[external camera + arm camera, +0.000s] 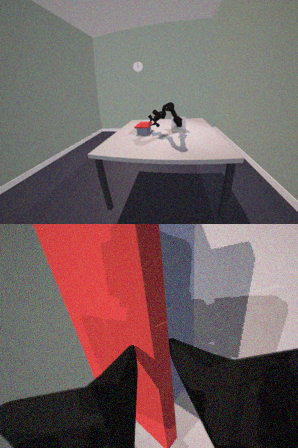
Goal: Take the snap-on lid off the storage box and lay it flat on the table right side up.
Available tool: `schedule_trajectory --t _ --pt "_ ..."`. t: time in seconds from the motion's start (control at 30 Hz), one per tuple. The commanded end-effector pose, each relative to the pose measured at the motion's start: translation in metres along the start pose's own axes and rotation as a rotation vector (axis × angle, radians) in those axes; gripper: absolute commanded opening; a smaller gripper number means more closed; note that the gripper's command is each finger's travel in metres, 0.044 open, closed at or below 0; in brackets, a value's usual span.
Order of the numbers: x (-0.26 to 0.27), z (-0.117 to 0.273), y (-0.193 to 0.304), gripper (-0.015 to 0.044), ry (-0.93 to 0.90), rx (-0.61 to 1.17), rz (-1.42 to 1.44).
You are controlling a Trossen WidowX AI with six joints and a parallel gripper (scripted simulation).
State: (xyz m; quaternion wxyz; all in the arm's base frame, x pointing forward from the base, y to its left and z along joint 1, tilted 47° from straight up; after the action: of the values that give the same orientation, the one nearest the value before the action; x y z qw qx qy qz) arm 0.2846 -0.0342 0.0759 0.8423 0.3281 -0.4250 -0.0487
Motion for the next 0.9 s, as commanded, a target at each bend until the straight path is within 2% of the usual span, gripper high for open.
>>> schedule_trajectory --t 0.0,0.87 --pt "0.0008 0.0004 -0.0001 0.0 0.0 0.0 0.0" --pt "0.0042 0.0045 -0.0006 0.0 0.001 0.0 0.0"
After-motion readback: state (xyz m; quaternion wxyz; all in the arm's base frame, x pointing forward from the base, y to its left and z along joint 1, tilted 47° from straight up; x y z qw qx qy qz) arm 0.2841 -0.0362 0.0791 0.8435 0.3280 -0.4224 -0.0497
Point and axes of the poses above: the point midway between the two fingers, 35 mm back from their tips, its own z axis back along the fingers, its own x axis across the jaws, y = z × x, the point moved 10 cm from there along z, back along the fingers, and after that the axes turned 12 degrees about z, right-handed, at the moved point
